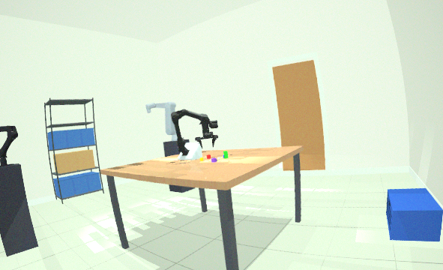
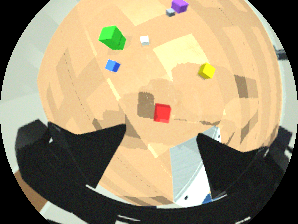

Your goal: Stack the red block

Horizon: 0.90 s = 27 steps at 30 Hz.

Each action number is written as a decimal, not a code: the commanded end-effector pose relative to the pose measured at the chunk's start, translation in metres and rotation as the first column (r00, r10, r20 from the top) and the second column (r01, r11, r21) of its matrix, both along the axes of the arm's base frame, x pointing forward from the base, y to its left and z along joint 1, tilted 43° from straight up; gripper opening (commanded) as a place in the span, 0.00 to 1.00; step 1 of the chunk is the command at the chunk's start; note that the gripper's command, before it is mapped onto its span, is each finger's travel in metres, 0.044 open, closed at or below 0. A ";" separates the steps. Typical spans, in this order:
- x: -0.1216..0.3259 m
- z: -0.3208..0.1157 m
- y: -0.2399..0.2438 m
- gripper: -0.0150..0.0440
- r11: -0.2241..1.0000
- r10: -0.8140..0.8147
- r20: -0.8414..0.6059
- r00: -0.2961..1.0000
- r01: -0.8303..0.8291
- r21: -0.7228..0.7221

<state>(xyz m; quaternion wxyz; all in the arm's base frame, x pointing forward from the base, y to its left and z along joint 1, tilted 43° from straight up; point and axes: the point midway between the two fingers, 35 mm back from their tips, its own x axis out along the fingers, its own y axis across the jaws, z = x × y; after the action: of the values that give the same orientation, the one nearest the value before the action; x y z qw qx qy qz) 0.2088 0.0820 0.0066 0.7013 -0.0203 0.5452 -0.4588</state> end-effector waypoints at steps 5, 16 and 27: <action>0.002 -0.013 -0.013 1.00 1.000 -0.010 0.012 1.000 0.010 -0.012; 0.001 -0.032 -0.031 1.00 1.000 -0.010 0.013 1.000 0.010 -0.014; 0.002 -0.045 -0.043 1.00 1.000 -0.010 0.013 1.000 0.010 -0.014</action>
<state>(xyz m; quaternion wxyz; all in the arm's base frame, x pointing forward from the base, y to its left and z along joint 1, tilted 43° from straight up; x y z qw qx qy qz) 0.2122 0.0448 -0.0347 0.7042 -0.0134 0.5368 -0.4645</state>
